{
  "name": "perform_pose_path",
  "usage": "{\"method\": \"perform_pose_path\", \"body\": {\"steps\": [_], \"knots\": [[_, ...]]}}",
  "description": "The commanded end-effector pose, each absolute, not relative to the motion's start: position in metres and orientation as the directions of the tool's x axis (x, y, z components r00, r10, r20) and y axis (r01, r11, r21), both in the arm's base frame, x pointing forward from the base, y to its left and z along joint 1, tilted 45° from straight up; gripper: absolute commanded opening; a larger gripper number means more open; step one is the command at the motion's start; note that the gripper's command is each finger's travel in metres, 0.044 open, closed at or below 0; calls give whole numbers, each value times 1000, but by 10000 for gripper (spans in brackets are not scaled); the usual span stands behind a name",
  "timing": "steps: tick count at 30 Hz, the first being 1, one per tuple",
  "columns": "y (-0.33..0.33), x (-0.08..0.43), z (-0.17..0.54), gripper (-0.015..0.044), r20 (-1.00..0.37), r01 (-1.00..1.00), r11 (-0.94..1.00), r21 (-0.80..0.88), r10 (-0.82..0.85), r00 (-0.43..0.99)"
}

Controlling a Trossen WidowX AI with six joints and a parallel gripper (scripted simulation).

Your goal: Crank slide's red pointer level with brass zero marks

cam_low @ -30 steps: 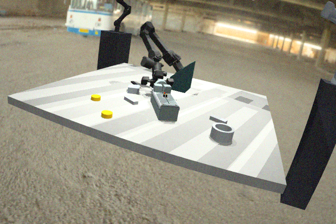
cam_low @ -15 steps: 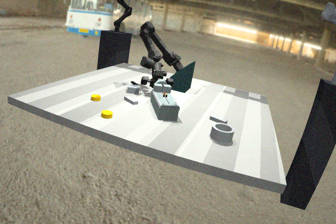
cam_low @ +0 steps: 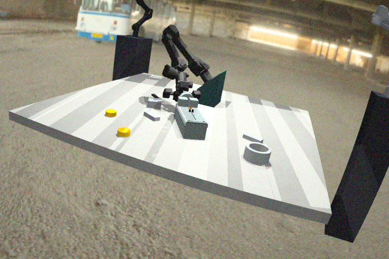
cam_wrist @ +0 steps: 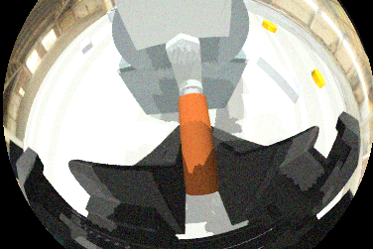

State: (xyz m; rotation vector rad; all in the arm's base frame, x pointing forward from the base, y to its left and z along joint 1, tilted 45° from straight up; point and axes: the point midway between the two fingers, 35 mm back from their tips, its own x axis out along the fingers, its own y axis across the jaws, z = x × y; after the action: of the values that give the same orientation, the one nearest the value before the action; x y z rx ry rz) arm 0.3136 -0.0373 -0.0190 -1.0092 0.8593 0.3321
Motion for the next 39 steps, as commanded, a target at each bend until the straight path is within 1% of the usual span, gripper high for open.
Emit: {"method": "perform_pose_path", "body": {"steps": [1, 23, 39], "knots": [[-41, 319, -13, 0, -742, -589, 517, -621, -146, 654], [-38, 314, -18, 0, -759, -608, 518, -601, -133, 637], [-38, 314, -18, 420, -759, -608, 518, -601, -133, 637]]}}
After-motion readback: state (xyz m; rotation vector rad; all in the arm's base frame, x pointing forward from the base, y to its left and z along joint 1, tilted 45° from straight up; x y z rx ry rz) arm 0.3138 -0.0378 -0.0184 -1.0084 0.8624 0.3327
